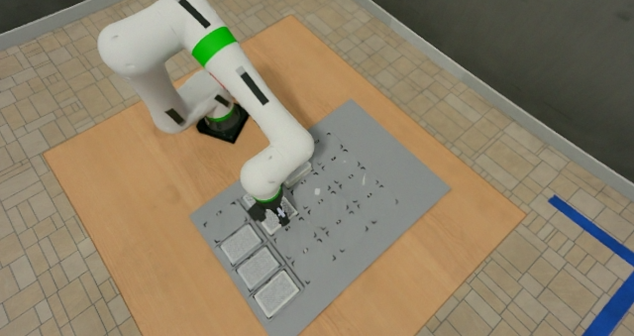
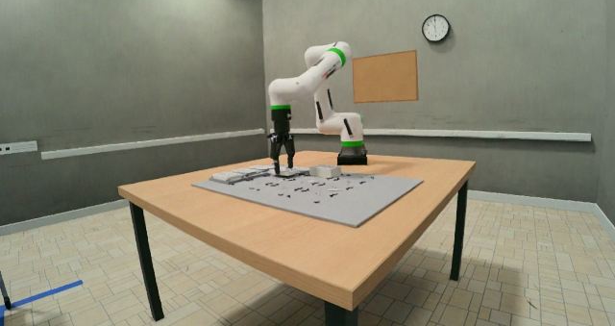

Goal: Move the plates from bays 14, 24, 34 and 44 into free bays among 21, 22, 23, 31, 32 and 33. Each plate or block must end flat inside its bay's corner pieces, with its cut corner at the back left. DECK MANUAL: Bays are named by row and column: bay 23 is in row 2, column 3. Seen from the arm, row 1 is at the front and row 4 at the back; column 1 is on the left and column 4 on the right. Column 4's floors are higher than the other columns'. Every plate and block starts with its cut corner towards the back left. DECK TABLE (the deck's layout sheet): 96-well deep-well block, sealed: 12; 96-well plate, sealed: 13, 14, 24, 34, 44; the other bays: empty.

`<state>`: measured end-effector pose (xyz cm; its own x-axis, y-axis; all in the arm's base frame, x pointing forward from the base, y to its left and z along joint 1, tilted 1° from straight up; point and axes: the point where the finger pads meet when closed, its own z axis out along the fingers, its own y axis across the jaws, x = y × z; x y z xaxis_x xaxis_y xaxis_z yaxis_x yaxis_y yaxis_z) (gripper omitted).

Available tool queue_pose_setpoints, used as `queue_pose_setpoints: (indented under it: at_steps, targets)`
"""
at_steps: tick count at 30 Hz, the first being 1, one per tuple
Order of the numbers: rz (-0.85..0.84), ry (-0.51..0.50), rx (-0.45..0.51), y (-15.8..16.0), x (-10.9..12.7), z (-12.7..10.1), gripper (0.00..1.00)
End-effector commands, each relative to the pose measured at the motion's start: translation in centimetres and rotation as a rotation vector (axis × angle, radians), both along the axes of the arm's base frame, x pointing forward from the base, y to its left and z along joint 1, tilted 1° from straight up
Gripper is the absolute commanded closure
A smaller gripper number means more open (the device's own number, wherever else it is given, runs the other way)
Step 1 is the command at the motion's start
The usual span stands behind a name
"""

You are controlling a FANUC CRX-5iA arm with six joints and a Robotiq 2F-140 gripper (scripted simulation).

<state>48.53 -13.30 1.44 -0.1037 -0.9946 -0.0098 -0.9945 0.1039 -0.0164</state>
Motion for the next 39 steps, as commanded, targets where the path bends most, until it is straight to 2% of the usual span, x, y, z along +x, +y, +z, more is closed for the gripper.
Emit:
queue_pose_setpoints:
  at_steps: [1, 39]
  targets:
    - [0.000, -0.002, -0.001, -0.02, 0.06, 0.08, 0.90]
    - [0.000, -0.002, -0.001, -0.02, 0.07, -0.52, 0.90]
